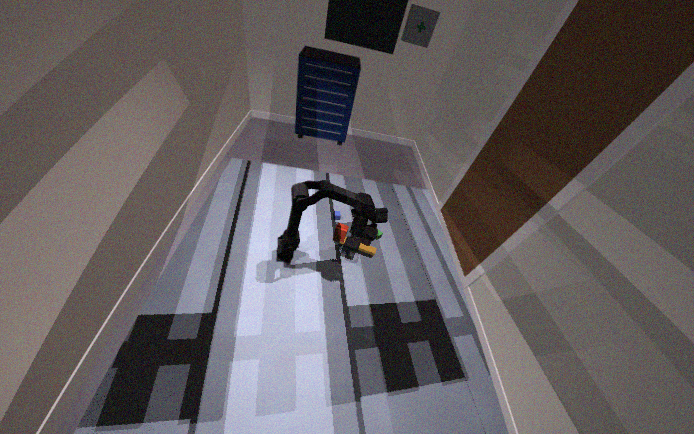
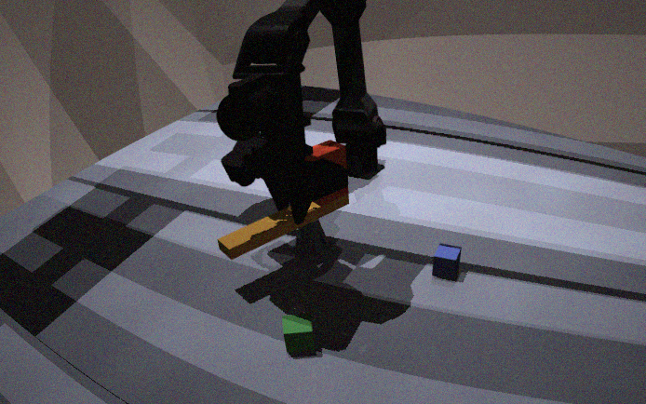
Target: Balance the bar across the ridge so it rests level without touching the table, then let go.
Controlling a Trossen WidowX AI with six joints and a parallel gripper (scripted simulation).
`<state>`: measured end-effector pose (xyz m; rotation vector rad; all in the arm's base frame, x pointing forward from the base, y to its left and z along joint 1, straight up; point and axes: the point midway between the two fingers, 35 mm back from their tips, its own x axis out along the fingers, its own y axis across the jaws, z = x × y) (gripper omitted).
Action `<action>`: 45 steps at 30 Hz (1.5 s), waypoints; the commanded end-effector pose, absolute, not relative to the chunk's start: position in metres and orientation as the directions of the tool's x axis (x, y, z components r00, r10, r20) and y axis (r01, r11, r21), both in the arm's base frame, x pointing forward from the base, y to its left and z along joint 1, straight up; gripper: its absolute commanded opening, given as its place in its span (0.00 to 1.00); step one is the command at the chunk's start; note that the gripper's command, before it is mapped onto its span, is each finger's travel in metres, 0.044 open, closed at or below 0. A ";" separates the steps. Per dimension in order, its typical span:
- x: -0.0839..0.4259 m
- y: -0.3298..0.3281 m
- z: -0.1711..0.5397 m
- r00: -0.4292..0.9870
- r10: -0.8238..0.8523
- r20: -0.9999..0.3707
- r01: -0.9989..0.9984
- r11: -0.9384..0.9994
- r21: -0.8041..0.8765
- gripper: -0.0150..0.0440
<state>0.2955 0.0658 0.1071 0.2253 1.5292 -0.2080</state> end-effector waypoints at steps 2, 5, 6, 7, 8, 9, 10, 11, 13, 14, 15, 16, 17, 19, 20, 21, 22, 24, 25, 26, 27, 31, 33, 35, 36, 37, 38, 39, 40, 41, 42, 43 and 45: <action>0.295 0.066 0.107 0.032 0.007 -0.999 0.273 0.962 0.015 0.34; 0.295 0.066 0.107 0.032 0.007 -0.999 0.273 0.962 0.015 0.48; 0.295 0.066 0.107 0.032 0.007 -0.999 0.273 0.962 0.015 0.52; 0.295 0.066 0.107 0.032 0.007 -0.999 0.273 0.962 0.015 0.54; 0.295 0.066 0.107 0.032 0.007 -0.999 0.273 0.962 0.015 0.54; 0.295 0.066 0.107 0.032 0.007 -0.999 0.273 0.962 0.015 0.54; 0.295 0.066 0.107 0.032 0.007 -0.999 0.273 0.962 0.015 0.54; 0.295 0.066 0.107 0.032 0.007 -0.999 0.273 0.962 0.015 0.54; 0.295 0.066 0.107 0.032 0.007 -0.999 0.273 0.962 0.015 0.54; 0.295 0.066 0.107 0.032 0.007 -0.999 0.273 0.962 0.015 0.54; 0.295 0.066 0.107 0.032 0.007 -0.999 0.273 0.962 0.015 0.54; 0.295 0.066 0.107 0.032 0.007 -0.999 0.273 0.962 0.015 0.54; 0.295 0.066 0.107 0.032 0.007 -0.999 0.273 0.962 0.015 0.54; 0.295 0.066 0.107 0.032 0.007 -0.999 0.273 0.962 0.015 0.54; 0.295 0.066 0.107 0.032 0.007 -0.999 0.273 0.962 0.015 0.54; 0.295 0.066 0.107 0.032 0.007 -0.999 0.273 0.962 0.015 0.54; 0.295 0.066 0.107 0.032 0.007 -0.999 0.273 0.962 0.015 0.54; 0.295 0.066 0.107 0.032 0.007 -0.999 0.273 0.962 0.015 0.54; 0.295 0.066 0.107 0.032 0.007 -0.999 0.273 0.962 0.015 0.54; 0.295 0.066 0.107 0.032 0.007 -0.999 0.273 0.962 0.015 0.54; 0.295 0.066 0.107 0.032 0.007 -0.999 0.273 0.962 0.015 0.54; 0.295 0.066 0.107 0.032 0.007 -0.999 0.273 0.962 0.015 0.54; 0.295 0.066 0.107 0.032 0.007 -0.999 0.273 0.962 0.015 0.54; 0.295 0.066 0.107 0.032 0.007 -0.999 0.273 0.962 0.015 0.54; 0.295 0.066 0.107 0.032 0.007 -0.999 0.273 0.962 0.015 0.54; 0.295 0.066 0.107 0.032 0.007 -0.999 0.273 0.962 0.015 0.54; 0.295 0.066 0.107 0.032 0.007 -0.999 0.273 0.962 0.015 0.54; 0.295 0.066 0.107 0.032 0.007 -0.999 0.273 0.962 0.015 0.54; 0.295 0.066 0.107 0.032 0.007 -0.999 0.273 0.962 0.015 0.54; 0.295 0.066 0.107 0.032 0.007 -0.999 0.273 0.962 0.015 0.55; 0.295 0.066 0.107 0.032 0.007 -0.999 0.273 0.962 0.015 0.55; 0.295 0.066 0.107 0.032 0.007 -0.999 0.273 0.962 0.015 0.55; 0.295 0.066 0.107 0.032 0.007 -0.999 0.273 0.962 0.015 0.55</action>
